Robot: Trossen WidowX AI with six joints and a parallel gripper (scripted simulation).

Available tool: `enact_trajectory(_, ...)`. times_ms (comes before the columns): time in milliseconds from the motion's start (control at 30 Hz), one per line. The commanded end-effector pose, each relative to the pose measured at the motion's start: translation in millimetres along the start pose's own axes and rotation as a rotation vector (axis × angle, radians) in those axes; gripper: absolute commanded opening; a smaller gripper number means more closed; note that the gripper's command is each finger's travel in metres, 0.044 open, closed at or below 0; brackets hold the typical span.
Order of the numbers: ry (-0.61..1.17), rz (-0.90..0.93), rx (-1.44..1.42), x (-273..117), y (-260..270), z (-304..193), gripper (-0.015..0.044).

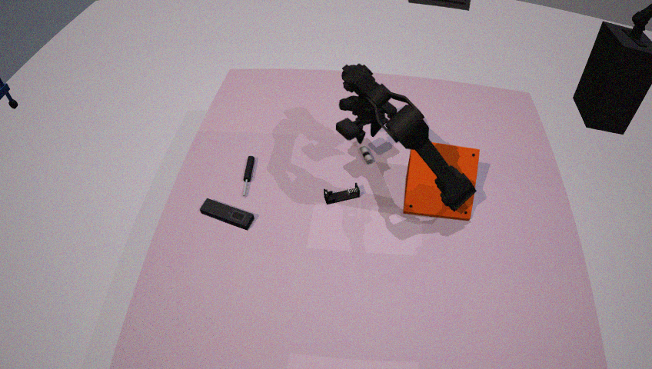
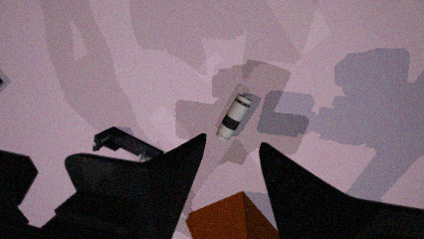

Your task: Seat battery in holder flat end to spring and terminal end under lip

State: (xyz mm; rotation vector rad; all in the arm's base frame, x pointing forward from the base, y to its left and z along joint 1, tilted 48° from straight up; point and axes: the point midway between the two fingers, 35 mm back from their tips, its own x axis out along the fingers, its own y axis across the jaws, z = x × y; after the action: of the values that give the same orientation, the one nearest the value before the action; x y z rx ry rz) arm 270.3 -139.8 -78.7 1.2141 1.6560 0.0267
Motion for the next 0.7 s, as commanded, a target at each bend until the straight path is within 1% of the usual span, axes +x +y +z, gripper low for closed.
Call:
enact_trajectory(0,0.027,0.004,0.349,23.0,-3.1,-0.8,0.023)
enact_trajectory(333,0.027,0.004,0.349,23.3,-3.1,-0.8,0.023)
enact_trajectory(667,0.027,0.004,0.349,38.8,-2.7,-0.4,0.023)
